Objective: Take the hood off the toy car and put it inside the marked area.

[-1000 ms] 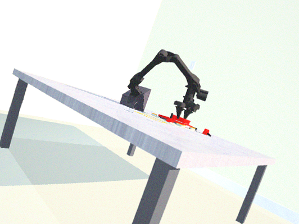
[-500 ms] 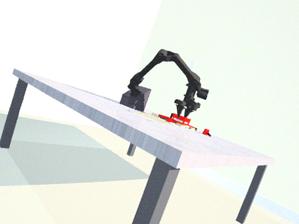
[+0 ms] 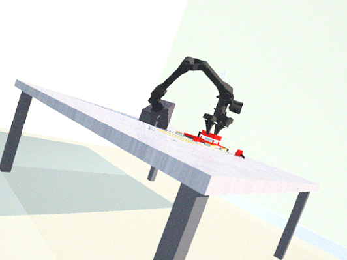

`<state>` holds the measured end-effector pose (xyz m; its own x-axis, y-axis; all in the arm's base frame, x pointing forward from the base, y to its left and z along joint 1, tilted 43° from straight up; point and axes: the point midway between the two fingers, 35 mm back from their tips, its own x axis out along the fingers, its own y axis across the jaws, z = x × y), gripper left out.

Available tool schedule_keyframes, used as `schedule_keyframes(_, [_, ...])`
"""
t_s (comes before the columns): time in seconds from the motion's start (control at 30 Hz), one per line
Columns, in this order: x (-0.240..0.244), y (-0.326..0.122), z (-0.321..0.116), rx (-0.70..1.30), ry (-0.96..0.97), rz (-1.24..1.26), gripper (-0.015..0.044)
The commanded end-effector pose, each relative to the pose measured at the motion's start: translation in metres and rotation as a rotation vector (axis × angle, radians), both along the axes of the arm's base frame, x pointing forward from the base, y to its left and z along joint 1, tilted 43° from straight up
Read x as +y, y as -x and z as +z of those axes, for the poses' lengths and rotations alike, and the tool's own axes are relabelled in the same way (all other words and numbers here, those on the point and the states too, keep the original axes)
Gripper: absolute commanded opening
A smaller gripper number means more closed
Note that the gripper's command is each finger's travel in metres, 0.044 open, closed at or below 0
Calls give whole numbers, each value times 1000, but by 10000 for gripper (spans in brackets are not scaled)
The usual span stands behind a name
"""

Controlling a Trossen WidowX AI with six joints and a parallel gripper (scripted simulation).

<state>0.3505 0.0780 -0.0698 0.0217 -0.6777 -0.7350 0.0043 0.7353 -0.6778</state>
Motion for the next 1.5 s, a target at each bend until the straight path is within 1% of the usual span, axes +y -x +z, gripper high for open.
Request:
schedule_keyframes(0.0, [5,-1,4,-7,-8,0,0])
schedule_keyframes(0.17, [10,-1,9,-7,-8,0,0])
schedule_keyframes(0.47, [33,0,35,-7,-9,0,0])
schedule_keyframes(0.57, [35,0,37,-7,-9,0,0])
schedule_keyframes(0.63, [29,1,32,1,-2,3,0])
schedule_keyframes(1.47, [-40,-1,107,1,-18,6,0])
